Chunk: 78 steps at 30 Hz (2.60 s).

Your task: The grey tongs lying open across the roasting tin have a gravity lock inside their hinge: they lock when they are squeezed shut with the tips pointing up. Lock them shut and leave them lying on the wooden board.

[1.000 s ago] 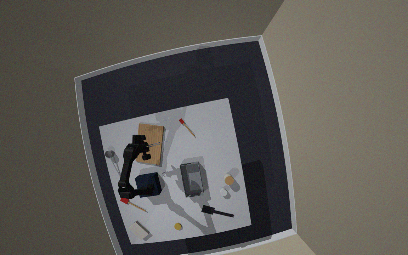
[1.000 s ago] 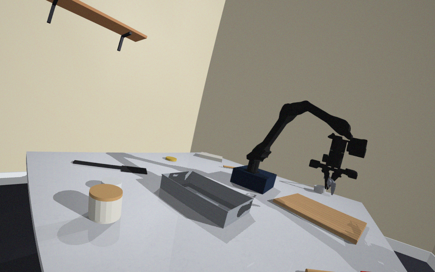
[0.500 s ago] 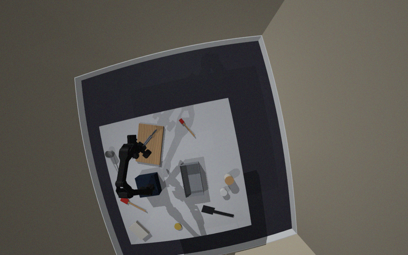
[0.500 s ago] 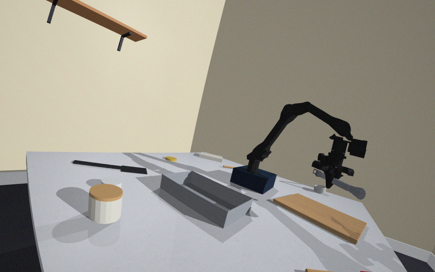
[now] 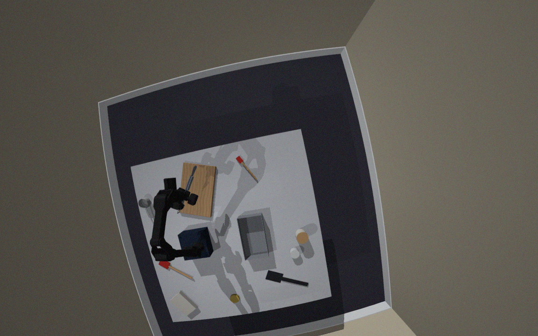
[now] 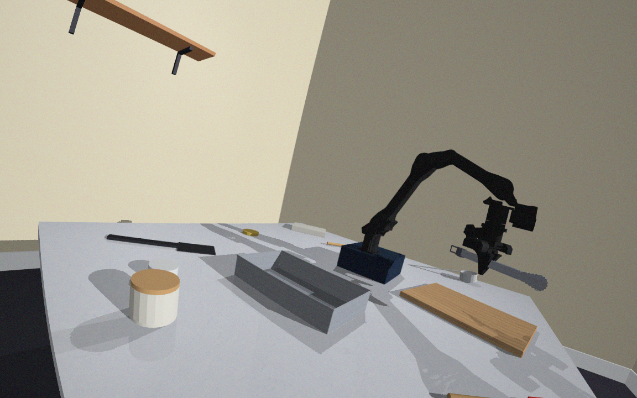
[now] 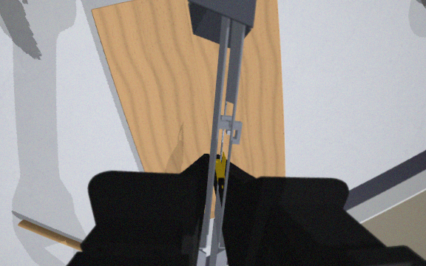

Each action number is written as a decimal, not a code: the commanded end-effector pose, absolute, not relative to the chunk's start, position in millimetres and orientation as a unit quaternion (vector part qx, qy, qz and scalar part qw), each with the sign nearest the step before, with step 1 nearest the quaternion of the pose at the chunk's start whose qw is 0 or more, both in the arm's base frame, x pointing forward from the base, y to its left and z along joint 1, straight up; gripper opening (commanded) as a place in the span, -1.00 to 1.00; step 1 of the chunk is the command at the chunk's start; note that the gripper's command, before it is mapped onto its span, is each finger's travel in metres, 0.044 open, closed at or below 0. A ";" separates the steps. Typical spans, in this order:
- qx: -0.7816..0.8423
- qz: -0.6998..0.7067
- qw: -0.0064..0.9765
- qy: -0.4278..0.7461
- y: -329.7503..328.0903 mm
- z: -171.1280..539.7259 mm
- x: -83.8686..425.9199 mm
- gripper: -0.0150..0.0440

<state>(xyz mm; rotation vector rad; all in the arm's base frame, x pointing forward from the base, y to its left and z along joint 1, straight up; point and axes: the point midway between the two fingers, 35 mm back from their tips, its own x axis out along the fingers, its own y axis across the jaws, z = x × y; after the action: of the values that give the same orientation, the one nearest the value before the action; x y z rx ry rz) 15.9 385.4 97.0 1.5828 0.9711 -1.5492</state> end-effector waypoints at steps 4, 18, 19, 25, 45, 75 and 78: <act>0.619 -0.586 0.352 0.386 386.6 97.5 14.7 -1.00; 0.682 -0.496 0.323 0.430 392.3 91.9 10.5 -1.00; 0.686 -0.489 0.320 0.433 392.5 91.7 10.1 -1.00; 0.711 -0.450 0.302 0.449 392.8 91.6 8.1 -1.00; 0.780 -0.326 0.217 0.487 381.0 98.8 2.4 -1.00; 0.816 -0.254 0.142 0.500 360.5 107.4 1.4 -1.00; 0.816 -0.254 0.142 0.500 360.5 107.4 1.4 -1.00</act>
<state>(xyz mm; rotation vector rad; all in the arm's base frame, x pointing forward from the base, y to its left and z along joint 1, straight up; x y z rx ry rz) 0.7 360.2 104.9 2.3398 1.4420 -0.7368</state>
